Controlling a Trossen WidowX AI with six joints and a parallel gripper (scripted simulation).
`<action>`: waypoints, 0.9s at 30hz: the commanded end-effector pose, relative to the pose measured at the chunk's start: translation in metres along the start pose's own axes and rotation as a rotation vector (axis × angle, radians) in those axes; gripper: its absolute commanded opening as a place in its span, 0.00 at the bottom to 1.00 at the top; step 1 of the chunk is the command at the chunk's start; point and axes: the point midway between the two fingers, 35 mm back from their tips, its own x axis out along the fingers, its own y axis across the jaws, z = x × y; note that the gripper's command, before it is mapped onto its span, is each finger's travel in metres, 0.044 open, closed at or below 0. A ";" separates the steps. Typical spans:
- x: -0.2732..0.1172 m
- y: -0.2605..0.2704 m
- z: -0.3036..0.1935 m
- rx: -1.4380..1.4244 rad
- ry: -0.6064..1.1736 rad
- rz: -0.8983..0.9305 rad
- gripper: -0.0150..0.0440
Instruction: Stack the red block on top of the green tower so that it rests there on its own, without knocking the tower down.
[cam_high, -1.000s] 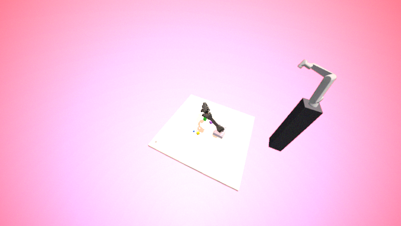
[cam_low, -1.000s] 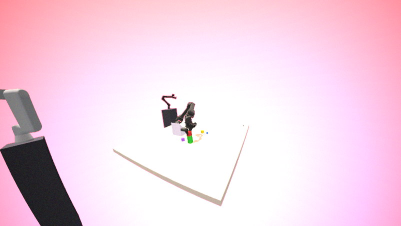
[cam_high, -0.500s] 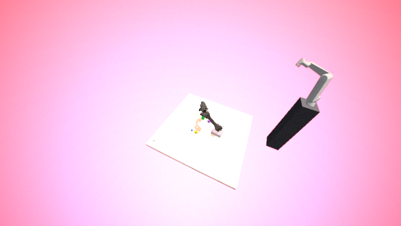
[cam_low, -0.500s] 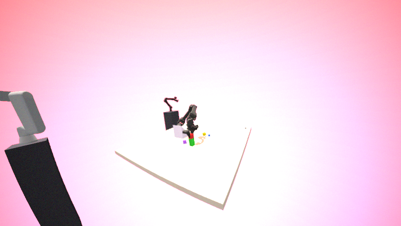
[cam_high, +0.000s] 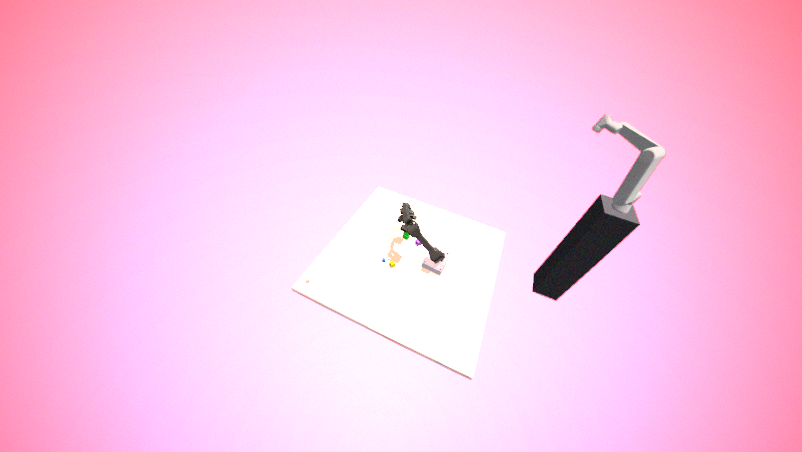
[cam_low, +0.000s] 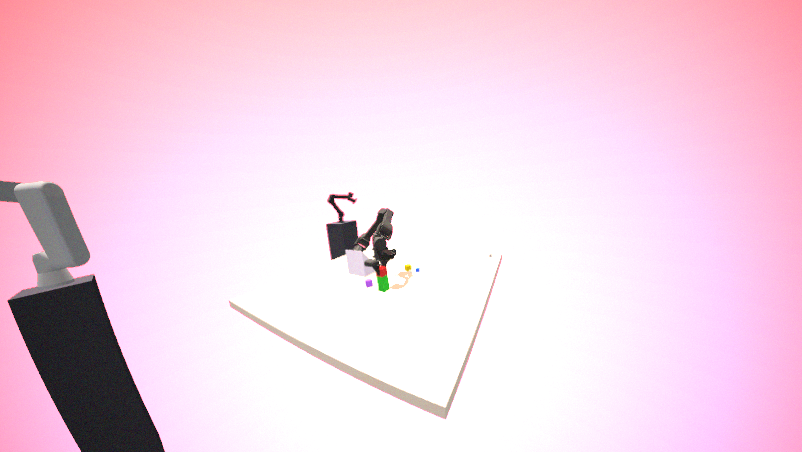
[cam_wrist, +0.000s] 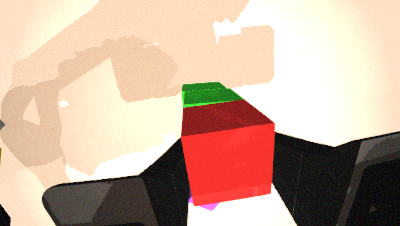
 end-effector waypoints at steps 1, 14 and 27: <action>0.000 0.000 0.000 -0.001 0.000 -0.001 0.70; 0.000 0.000 0.000 -0.001 0.000 -0.001 1.00; 0.000 0.000 0.000 -0.001 0.000 -0.001 1.00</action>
